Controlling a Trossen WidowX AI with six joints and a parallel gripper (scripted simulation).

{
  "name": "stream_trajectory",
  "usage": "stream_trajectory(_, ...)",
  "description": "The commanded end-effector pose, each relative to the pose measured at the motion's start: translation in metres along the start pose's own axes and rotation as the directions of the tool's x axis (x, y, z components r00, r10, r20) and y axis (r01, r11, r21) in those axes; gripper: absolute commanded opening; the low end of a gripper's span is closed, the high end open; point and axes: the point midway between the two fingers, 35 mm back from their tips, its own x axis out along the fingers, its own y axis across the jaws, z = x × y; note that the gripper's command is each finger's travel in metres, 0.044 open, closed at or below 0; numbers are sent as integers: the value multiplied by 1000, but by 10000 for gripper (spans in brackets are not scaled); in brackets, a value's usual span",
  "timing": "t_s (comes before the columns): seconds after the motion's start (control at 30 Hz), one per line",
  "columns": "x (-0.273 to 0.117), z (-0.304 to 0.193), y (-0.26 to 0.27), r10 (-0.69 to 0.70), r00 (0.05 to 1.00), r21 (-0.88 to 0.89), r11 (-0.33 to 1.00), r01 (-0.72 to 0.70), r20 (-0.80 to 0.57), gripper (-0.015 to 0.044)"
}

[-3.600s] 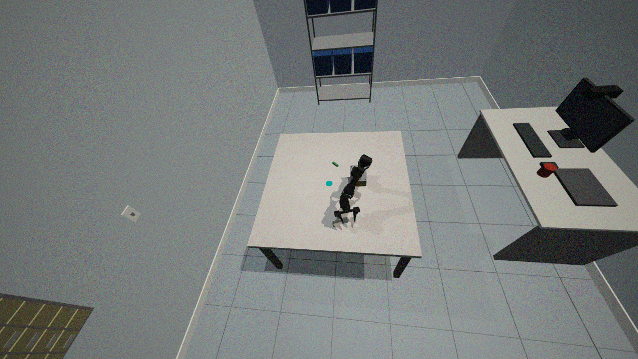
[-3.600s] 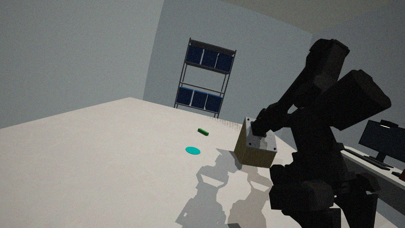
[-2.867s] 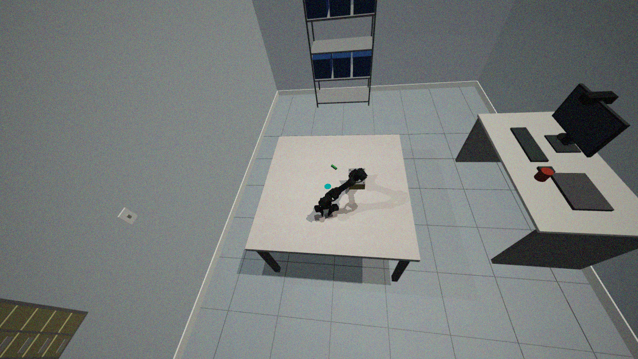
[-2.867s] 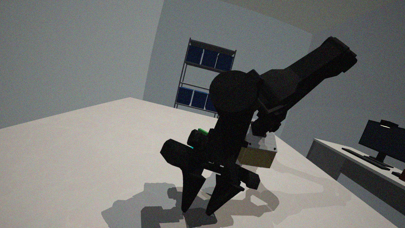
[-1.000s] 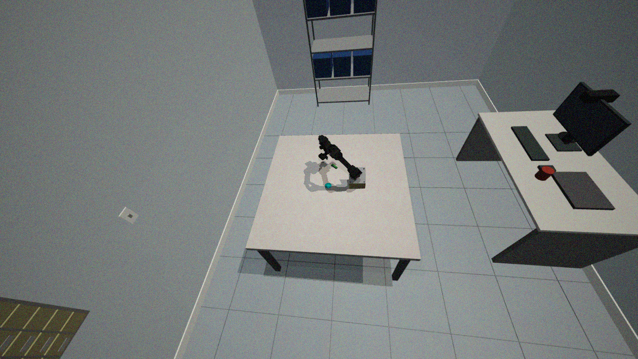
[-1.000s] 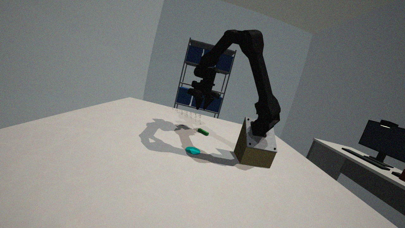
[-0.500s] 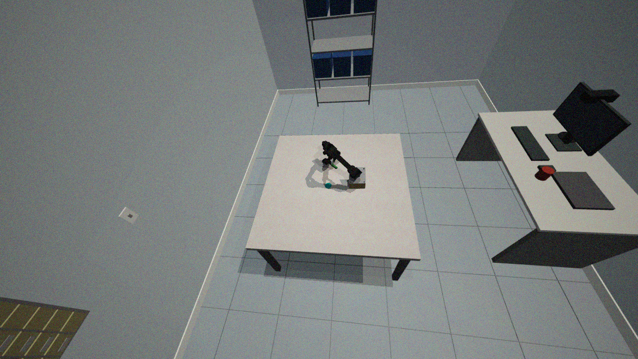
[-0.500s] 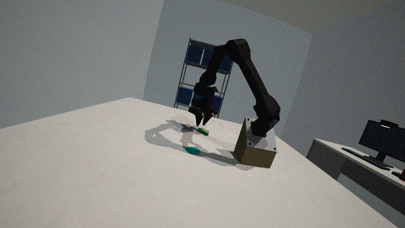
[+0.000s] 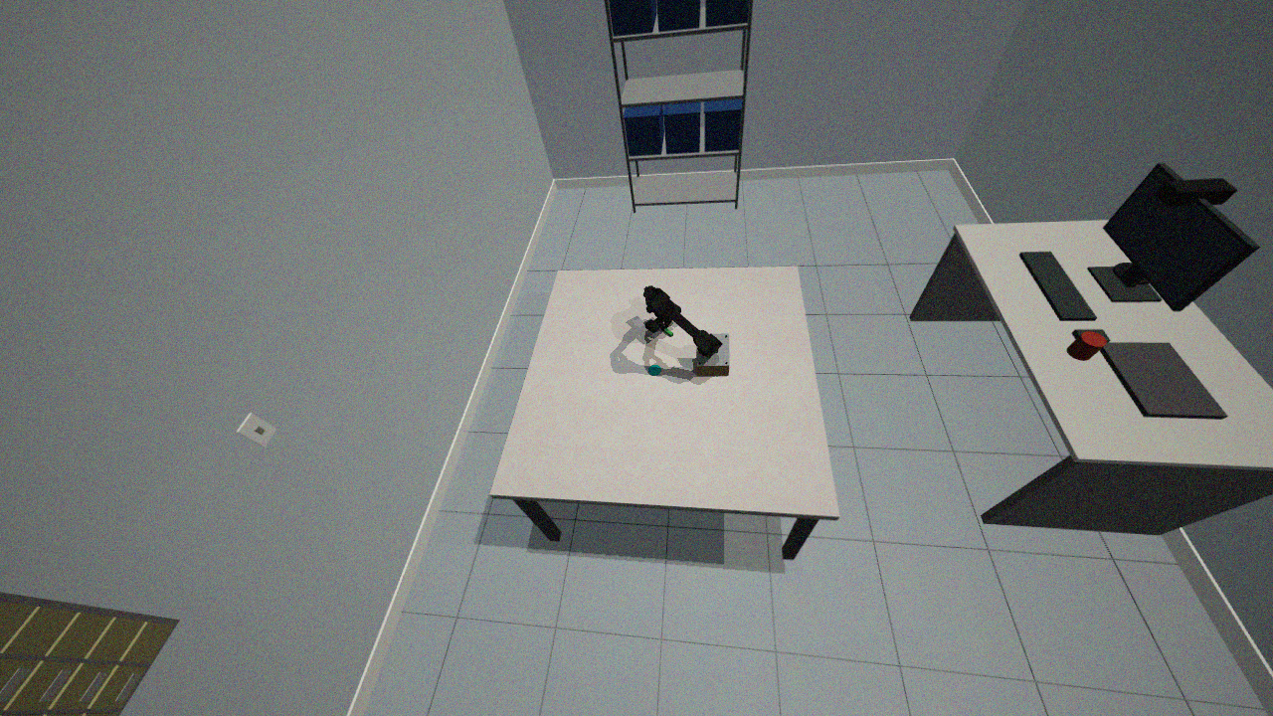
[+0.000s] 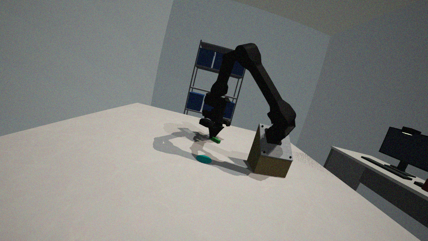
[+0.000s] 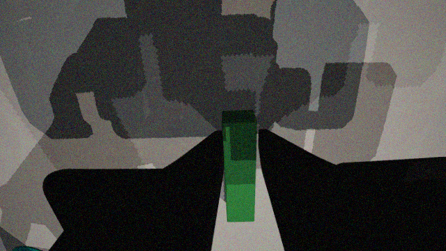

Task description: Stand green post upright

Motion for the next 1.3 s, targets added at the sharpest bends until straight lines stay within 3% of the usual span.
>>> stream_trajectory(0.0,0,1,1,6,1000,2,1000,-6,4,23)
stream_trajectory(1.27,-108,3,-1,1,1000,4,1000,-1,6,23)
